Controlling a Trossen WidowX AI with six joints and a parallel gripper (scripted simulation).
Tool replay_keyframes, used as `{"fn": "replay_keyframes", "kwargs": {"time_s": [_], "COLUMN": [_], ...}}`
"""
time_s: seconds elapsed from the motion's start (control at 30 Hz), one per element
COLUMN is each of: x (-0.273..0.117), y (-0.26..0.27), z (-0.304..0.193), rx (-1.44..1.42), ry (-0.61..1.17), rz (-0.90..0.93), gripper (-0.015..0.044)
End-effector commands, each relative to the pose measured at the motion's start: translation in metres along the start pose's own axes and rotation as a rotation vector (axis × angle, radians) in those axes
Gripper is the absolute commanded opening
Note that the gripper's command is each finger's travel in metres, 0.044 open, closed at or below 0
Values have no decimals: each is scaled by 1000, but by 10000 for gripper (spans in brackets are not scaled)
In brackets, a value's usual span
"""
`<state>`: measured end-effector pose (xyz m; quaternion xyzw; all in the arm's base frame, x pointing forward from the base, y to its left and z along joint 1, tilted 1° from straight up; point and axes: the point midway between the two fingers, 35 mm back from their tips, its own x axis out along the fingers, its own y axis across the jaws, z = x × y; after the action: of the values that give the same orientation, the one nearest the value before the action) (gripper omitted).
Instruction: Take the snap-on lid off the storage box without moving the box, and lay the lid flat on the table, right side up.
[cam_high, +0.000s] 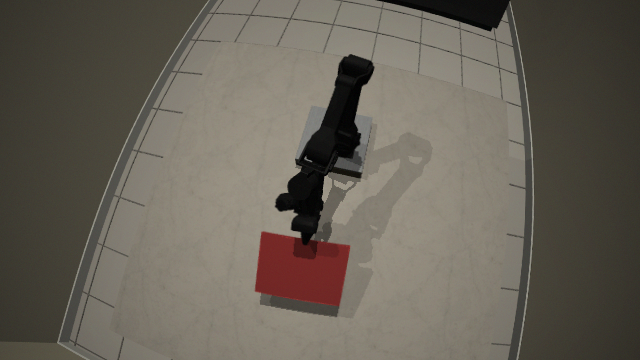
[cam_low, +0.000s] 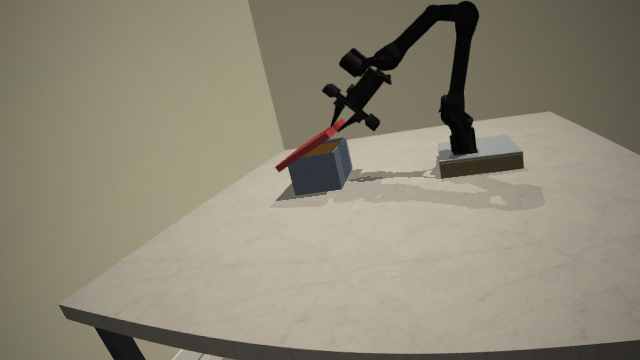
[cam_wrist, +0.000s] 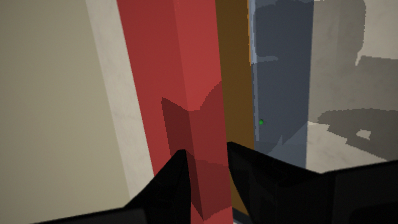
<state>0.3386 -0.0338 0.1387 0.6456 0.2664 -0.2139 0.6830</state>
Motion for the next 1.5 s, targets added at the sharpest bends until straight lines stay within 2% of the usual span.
{"fn": "replay_keyframes", "kwargs": {"time_s": [0.0, 1.47], "x": [-2, -32], "y": [9, 59], "z": [1, 1], "rx": [1, 1], "ry": [-4, -4], "rz": [10, 11], "gripper": [0, 0]}}
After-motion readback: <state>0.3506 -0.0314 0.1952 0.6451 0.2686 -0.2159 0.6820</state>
